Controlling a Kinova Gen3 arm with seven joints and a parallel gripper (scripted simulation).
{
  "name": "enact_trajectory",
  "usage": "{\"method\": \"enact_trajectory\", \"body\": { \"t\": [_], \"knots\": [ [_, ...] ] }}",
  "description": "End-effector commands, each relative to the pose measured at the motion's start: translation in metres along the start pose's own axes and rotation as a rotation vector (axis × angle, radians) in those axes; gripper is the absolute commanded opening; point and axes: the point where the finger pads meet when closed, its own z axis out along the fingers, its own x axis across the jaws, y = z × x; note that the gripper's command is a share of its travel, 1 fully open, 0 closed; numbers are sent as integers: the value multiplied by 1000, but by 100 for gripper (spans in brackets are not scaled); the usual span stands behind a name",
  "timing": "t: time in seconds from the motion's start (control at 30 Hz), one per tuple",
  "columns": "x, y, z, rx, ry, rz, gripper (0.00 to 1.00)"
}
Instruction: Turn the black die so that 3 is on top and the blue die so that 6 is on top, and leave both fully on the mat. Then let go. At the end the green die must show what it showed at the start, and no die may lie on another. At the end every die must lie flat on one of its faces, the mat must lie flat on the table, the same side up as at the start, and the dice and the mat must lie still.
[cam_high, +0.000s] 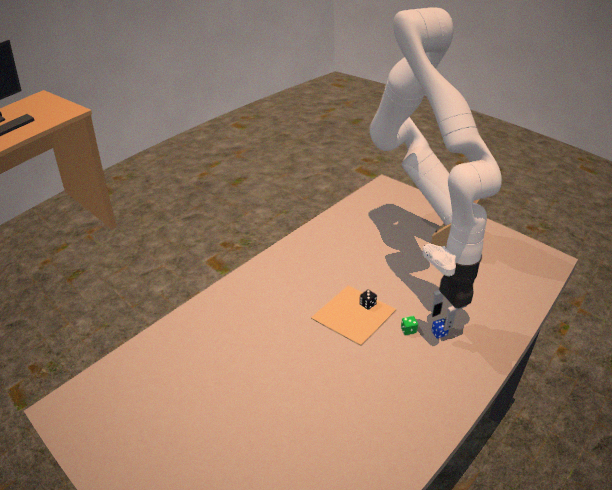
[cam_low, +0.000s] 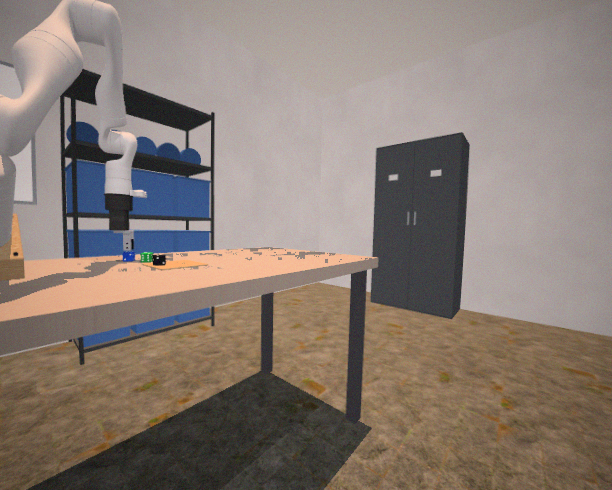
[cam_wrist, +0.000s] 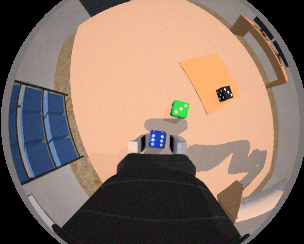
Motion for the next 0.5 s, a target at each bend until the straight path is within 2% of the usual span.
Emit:
{"method": "enact_trajectory", "body": {
  "t": [0.0,0.47],
  "knots": [
    [-1,0,-1,0,-2,0,87],
    [-1,0,15,0,-2,0,87]
  ]
}}
